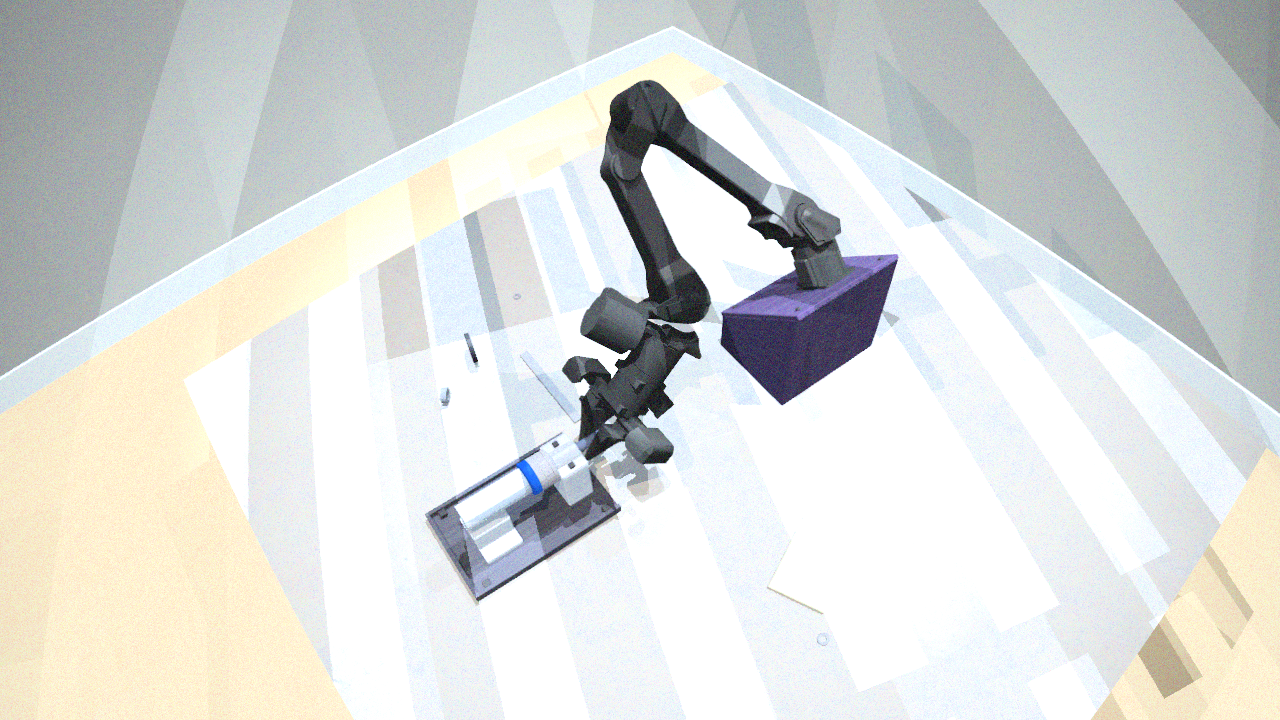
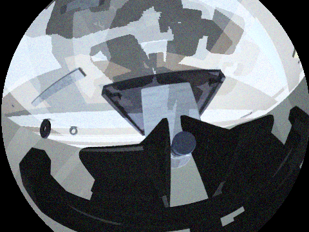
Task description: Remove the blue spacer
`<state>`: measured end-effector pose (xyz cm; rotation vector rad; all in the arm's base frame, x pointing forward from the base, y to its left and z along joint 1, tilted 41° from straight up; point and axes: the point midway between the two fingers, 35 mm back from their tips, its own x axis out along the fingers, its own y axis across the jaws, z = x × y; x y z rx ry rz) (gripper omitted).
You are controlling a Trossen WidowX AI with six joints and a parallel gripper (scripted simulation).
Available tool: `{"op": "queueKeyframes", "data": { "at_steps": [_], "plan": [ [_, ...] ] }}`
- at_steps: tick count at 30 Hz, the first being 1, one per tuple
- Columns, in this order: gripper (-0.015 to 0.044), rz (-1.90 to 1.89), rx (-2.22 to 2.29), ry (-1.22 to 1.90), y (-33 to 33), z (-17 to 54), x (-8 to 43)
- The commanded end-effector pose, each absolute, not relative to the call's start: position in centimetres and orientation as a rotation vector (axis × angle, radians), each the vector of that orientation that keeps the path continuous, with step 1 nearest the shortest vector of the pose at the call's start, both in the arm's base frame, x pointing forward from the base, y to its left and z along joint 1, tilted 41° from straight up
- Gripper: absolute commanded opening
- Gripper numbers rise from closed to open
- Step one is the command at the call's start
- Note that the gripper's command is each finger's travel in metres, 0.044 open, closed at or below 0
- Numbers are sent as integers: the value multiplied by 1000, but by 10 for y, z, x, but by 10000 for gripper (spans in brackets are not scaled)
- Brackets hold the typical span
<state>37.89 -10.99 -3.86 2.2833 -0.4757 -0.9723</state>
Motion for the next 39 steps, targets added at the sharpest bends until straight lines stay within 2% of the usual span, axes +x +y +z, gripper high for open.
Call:
{"op": "queueKeyframes", "data": {
  "at_steps": [1,39],
  "plan": [
    [0,-975,2278,-475,-110,-39,374],
    [0,-976,2278,-474,-108,-40,360]
  ]
}}
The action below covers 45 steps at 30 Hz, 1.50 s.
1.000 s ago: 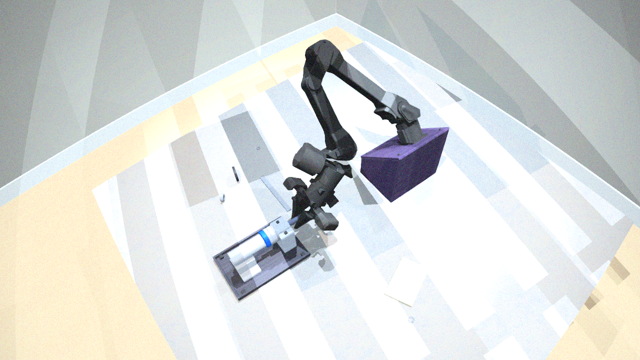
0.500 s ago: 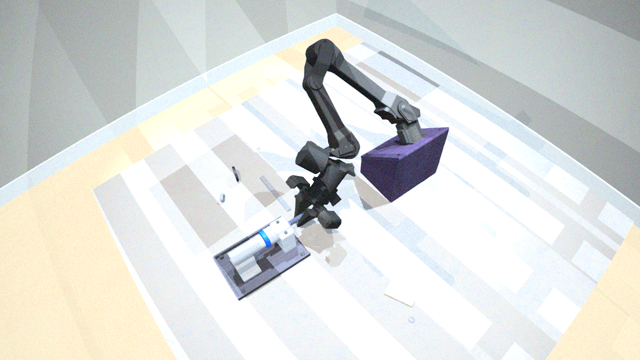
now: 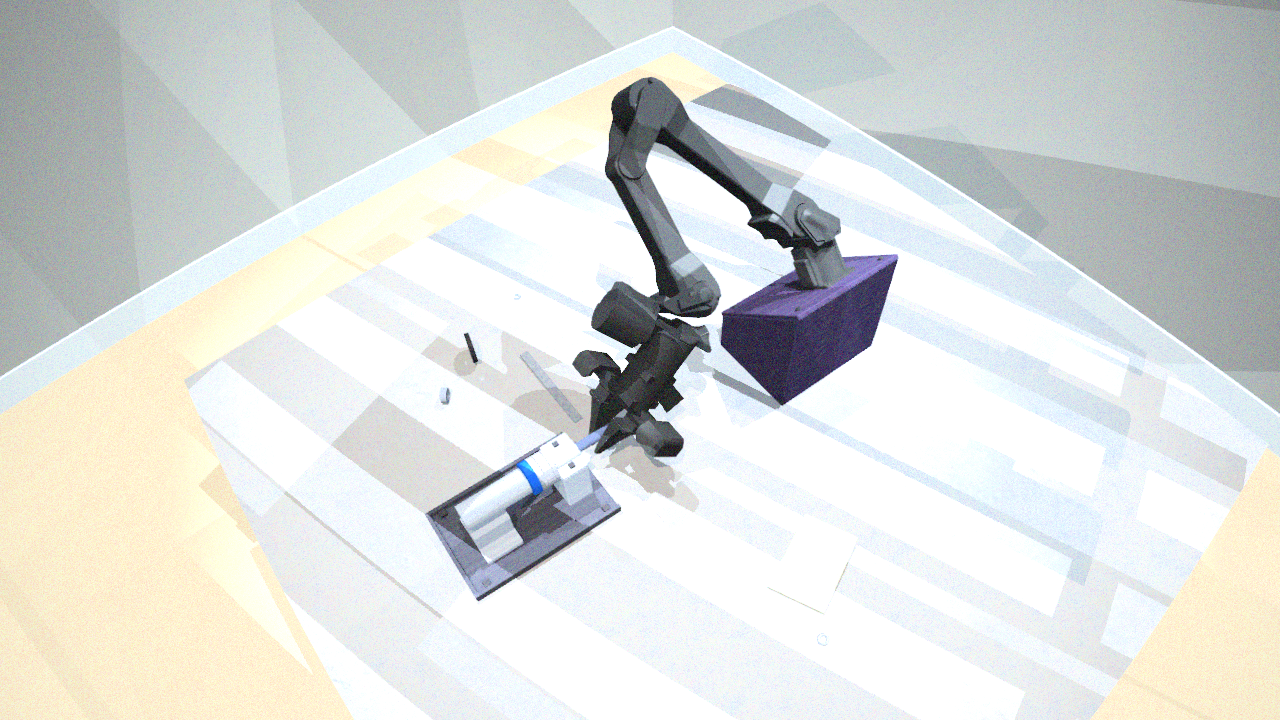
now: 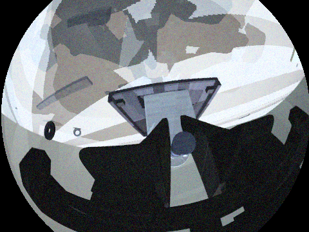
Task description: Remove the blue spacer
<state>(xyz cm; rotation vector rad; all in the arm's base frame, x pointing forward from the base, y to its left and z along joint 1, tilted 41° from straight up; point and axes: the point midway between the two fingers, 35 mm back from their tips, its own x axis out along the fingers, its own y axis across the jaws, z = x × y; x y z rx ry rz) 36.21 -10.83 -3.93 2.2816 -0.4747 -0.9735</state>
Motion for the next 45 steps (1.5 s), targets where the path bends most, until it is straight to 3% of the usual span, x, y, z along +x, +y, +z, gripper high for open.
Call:
{"op": "queueKeyframes", "data": {
  "at_steps": [1,45],
  "plan": [
    [0,-976,2278,-474,-108,-40,360],
    [0,-976,2278,-474,-108,-40,356]
  ]
}}
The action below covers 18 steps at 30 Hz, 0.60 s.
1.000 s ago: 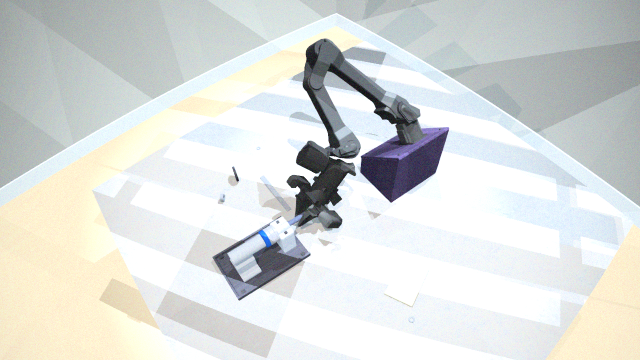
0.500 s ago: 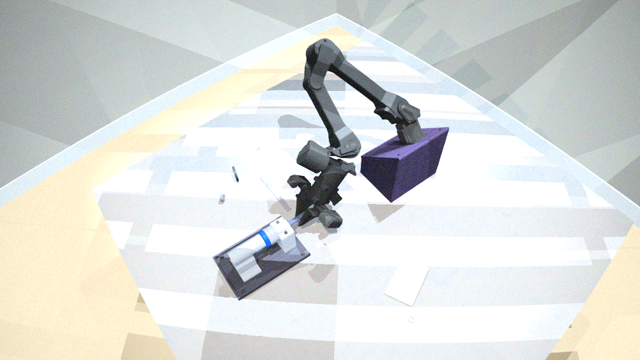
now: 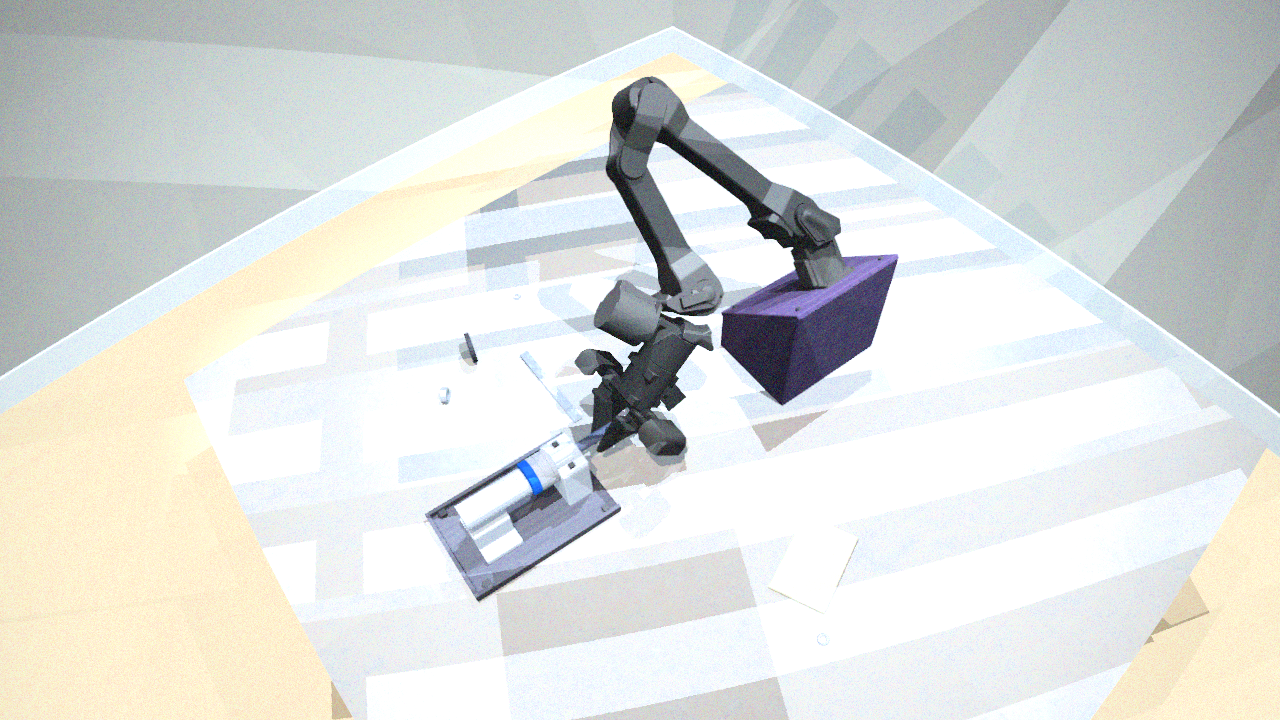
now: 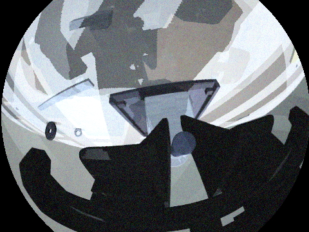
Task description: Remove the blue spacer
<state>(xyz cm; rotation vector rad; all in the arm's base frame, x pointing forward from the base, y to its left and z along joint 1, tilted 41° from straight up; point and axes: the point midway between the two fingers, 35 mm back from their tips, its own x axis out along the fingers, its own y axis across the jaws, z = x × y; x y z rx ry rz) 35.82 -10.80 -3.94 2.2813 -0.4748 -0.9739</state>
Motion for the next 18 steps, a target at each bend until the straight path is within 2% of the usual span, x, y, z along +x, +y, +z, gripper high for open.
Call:
{"op": "queueKeyframes", "data": {
  "at_steps": [1,18],
  "plan": [
    [0,-976,2278,-474,-108,-40,356],
    [0,-977,2277,-474,-108,-40,355]
  ]
}}
